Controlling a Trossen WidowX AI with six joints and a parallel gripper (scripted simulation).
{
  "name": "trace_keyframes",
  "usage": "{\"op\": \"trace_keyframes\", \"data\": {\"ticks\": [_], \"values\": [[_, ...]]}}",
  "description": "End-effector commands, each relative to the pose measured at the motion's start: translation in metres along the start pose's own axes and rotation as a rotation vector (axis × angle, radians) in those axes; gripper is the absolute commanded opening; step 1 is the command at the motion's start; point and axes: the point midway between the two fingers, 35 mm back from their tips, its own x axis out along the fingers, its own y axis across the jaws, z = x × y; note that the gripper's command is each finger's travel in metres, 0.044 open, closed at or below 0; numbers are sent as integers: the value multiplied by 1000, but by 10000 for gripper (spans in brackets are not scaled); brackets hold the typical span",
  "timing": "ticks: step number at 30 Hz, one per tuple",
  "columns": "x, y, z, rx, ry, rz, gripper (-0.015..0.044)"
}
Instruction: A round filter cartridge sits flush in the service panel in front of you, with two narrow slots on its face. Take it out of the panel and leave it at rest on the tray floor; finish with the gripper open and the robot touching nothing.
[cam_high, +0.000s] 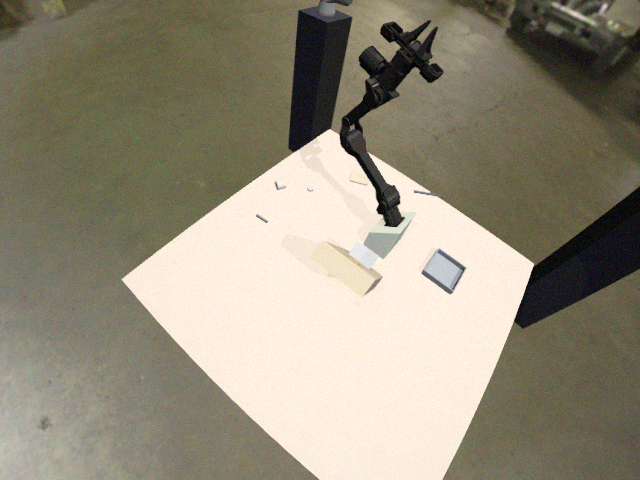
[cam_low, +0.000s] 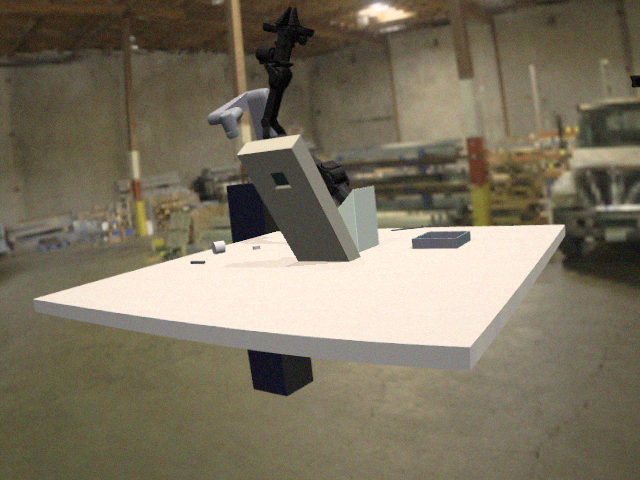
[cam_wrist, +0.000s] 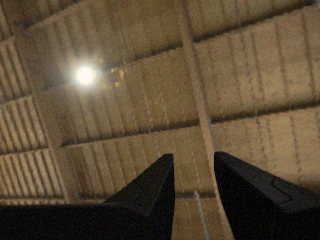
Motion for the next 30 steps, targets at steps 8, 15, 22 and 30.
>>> {"op": "trace_keyframes", "data": {"ticks": [8, 15, 22, 30], "values": [[-40, 141, -102, 577, 575, 242, 93], [-110, 217, -159, 859, 1050, 201, 93], [-206, 270, -198, 999, 1532, -23, 93], [-330, 295, -214, 922, 1966, -493, 93]]}}
